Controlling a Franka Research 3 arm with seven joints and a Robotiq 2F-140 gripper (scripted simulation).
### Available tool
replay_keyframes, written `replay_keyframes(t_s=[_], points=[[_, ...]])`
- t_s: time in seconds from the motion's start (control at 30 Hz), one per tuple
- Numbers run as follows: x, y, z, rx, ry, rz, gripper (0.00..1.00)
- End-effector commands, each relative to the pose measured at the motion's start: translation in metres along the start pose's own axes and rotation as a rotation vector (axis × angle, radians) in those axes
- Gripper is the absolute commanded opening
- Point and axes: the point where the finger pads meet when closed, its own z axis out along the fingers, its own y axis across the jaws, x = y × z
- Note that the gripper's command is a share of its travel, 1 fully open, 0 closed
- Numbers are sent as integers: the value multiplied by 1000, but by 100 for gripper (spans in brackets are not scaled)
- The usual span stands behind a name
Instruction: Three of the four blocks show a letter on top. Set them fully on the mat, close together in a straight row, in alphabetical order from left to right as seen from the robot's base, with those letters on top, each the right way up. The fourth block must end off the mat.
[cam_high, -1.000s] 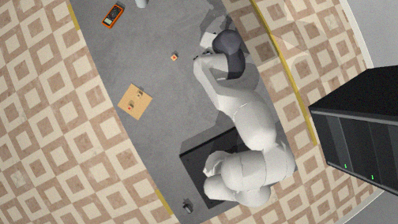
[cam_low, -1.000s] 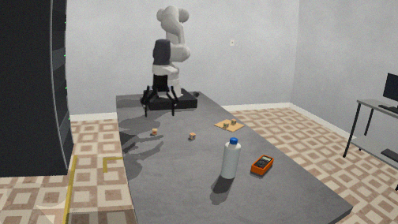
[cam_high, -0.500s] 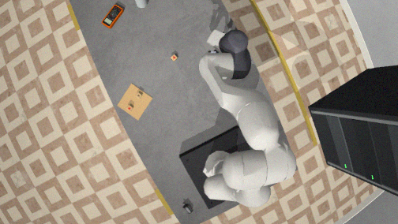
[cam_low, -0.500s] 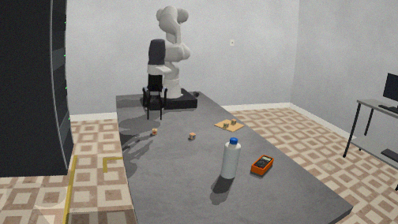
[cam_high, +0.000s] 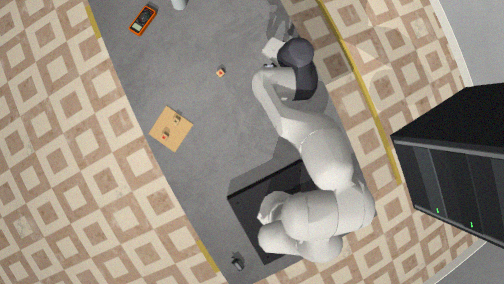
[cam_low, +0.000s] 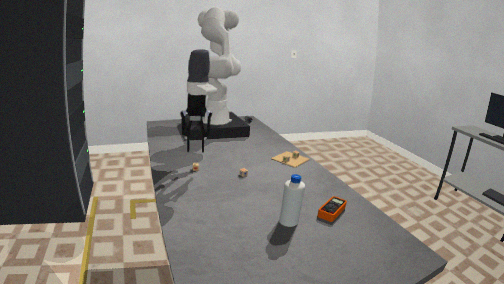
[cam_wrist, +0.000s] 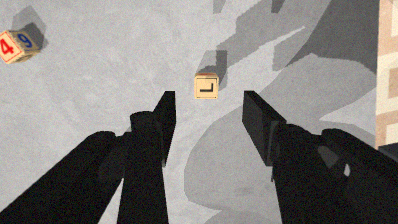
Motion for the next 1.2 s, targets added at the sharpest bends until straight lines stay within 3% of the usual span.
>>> replay_keyframes(t_s=[0.0, 0.63, 1.17], points=[[1, 0, -1, 0, 4, 14, 43], [1, 0, 1, 0, 4, 14, 43], [1, 0, 15, 0, 4, 14, 43]])
